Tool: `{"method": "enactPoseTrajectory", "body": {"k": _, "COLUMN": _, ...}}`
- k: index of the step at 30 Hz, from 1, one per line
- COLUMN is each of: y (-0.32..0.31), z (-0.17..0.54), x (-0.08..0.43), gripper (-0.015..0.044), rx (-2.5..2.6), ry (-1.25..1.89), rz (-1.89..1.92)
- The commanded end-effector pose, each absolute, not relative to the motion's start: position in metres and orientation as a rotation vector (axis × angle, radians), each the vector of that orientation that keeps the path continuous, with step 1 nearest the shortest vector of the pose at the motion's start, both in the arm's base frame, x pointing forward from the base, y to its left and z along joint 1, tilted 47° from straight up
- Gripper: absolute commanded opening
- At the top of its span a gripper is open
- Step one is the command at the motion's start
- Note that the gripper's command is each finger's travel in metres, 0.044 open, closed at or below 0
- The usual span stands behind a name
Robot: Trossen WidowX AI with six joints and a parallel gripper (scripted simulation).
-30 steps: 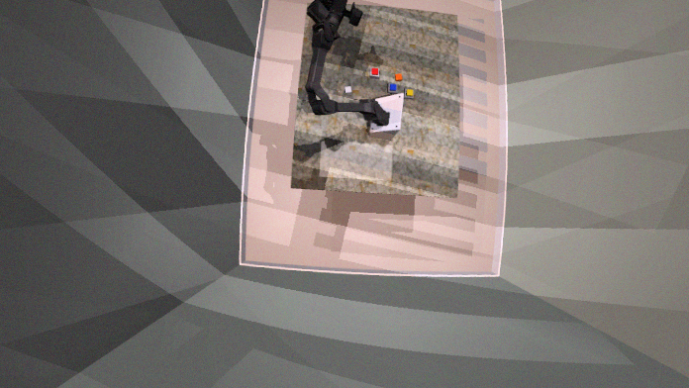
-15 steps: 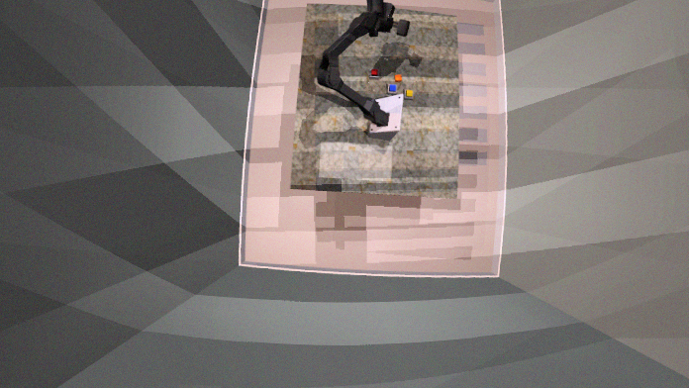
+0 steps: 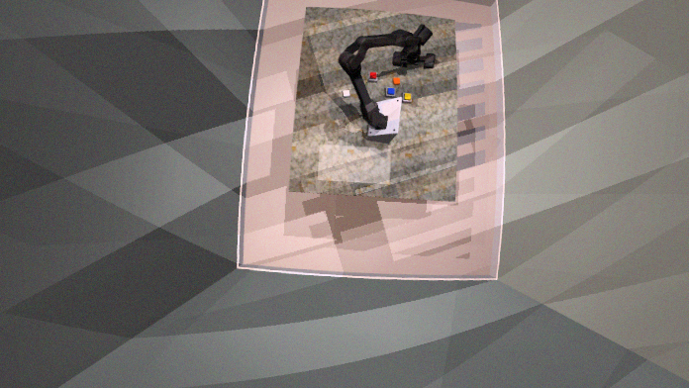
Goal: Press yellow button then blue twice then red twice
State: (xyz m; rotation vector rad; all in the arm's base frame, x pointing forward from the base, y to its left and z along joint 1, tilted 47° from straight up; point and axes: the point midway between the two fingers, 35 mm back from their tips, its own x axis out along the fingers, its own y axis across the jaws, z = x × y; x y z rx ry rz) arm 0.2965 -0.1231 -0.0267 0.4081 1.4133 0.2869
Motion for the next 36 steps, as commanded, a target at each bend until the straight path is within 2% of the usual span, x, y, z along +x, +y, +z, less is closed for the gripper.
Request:
{"method": "enactPoseTrajectory", "body": {"k": 1, "y": -0.11, "z": -0.071, "x": 0.241, "gripper": 0.04, "rx": 0.479, "ry": 1.469, "rz": 0.56}}
{"method": "enactPoseTrajectory", "body": {"k": 5, "y": -0.1, "z": -0.086, "x": 0.214, "gripper": 0.04, "rx": 0.533, "ry": 1.446, "rz": 0.705}}
{"method": "enactPoseTrajectory", "body": {"k": 14, "y": -0.099, "z": -0.086, "x": 0.214, "gripper": 0.04, "rx": 0.534, "ry": 1.446, "rz": 0.708}}
{"method": "enactPoseTrajectory", "body": {"k": 19, "y": -0.057, "z": -0.127, "x": 0.213, "gripper": 0.0269, "rx": 0.535, "ry": 1.444, "rz": 0.709}}
{"method": "enactPoseTrajectory", "body": {"k": 28, "y": -0.054, "z": -0.129, "x": 0.213, "gripper": 0.0032, "rx": 0.535, "ry": 1.444, "rz": 0.71}}
{"method": "enactPoseTrajectory", "body": {"k": 36, "y": -0.054, "z": -0.129, "x": 0.213, "gripper": 0.002, "rx": 0.535, "ry": 1.444, "rz": 0.71}}
